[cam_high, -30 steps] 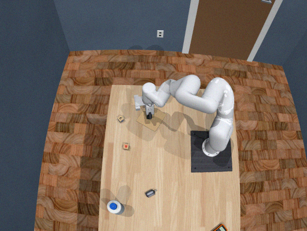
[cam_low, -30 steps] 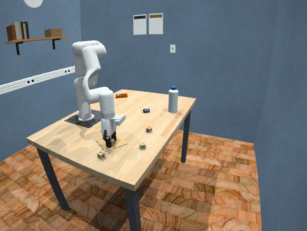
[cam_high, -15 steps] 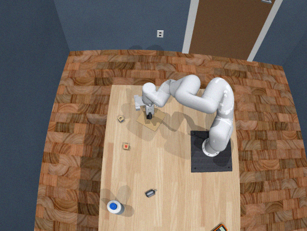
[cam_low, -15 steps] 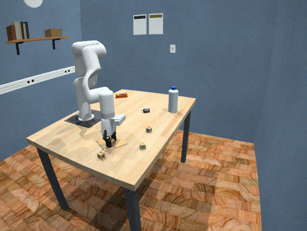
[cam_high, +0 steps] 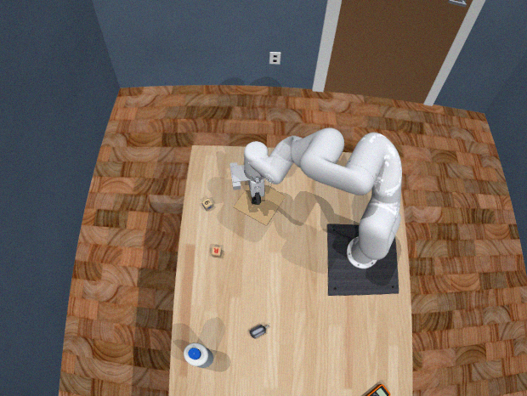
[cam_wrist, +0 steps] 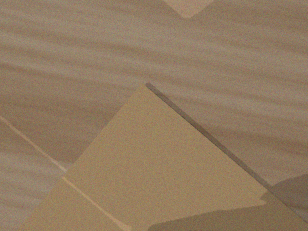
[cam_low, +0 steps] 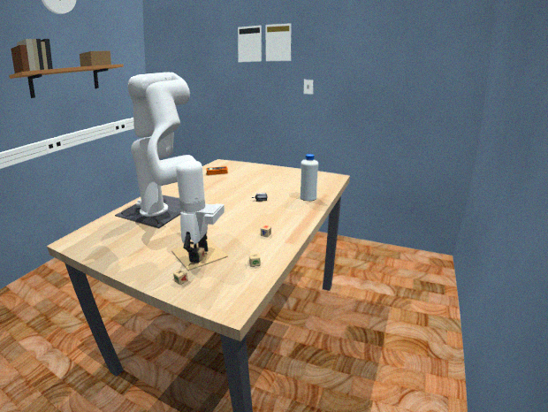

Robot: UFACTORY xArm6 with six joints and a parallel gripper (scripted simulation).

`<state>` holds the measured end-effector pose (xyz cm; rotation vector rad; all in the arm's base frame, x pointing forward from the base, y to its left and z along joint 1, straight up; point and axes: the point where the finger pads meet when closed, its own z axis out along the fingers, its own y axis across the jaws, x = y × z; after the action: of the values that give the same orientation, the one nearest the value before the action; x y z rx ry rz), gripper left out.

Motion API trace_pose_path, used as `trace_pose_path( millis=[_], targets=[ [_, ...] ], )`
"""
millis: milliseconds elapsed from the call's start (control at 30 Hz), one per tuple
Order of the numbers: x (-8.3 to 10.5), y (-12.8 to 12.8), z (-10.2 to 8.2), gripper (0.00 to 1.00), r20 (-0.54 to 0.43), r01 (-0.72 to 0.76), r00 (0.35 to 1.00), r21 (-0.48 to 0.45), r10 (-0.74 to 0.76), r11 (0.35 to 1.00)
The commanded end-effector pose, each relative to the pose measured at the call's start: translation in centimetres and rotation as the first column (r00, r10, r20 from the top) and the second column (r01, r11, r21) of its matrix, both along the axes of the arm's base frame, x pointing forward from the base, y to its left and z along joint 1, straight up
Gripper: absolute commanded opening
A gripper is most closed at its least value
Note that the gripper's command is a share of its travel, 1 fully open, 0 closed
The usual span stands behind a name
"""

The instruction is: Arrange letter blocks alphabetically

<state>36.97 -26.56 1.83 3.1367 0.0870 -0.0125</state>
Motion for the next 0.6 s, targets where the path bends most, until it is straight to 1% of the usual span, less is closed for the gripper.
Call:
trace_pose_path(
  millis=[0,33,567],
  targets=[
    [0.17,-0.12,0.19,0.69,0.005,0.0,1.0,-0.003,0.0,1.0],
    [0.17,-0.12,0.19,0.48,0.005,0.0,1.0,-0.003,0.0,1.0],
    [0.17,-0.12,0.19,0.48,0.005,0.0,1.0,-0.003,0.0,1.0]
  ],
)
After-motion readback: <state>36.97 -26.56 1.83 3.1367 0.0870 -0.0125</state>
